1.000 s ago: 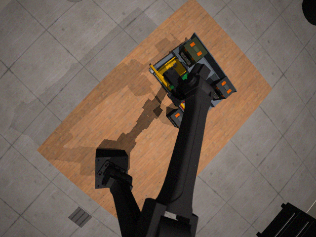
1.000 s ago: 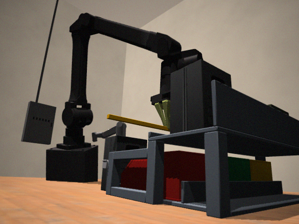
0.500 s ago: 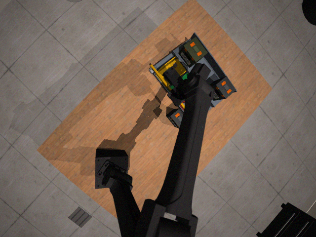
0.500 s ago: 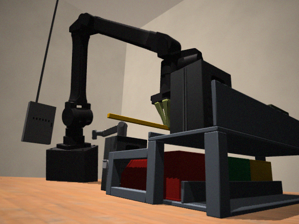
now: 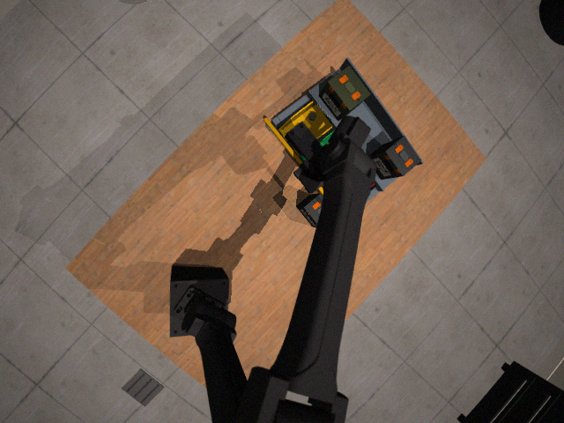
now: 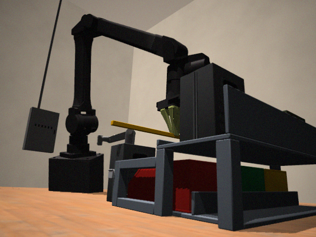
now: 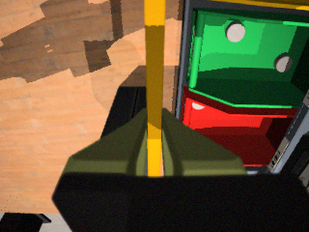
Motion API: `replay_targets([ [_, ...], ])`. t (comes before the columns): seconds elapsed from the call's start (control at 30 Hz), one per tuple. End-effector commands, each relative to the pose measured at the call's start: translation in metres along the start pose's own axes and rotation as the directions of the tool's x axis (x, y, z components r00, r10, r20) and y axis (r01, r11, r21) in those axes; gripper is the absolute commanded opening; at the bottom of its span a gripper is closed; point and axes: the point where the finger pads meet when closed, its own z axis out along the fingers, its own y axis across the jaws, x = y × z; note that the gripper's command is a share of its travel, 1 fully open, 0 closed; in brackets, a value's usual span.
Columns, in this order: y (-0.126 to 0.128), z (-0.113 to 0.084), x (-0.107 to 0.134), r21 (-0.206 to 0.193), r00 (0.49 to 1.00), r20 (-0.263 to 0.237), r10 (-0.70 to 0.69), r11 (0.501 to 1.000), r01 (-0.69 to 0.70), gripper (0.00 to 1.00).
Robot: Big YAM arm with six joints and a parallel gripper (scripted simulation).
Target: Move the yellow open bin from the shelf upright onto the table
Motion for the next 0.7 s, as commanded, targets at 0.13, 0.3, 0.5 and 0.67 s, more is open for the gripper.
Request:
replay_targets([
  [0.13, 0.01, -0.018, -0.006, 0.055, 1.0, 0.016, 0.012, 0.998, -0.013, 0.0],
  [0.3, 0.025, -0.017, -0.006, 0.054, 1.0, 0.016, 0.012, 0.998, -0.013, 0.0],
  [0.5, 0.038, -0.017, -0.006, 0.054, 1.0, 0.016, 0.012, 0.998, -0.013, 0.0],
  [0.67, 0.055, -0.016, -0.006, 0.053, 1.0, 0.016, 0.012, 0.999, -0.013, 0.0],
])
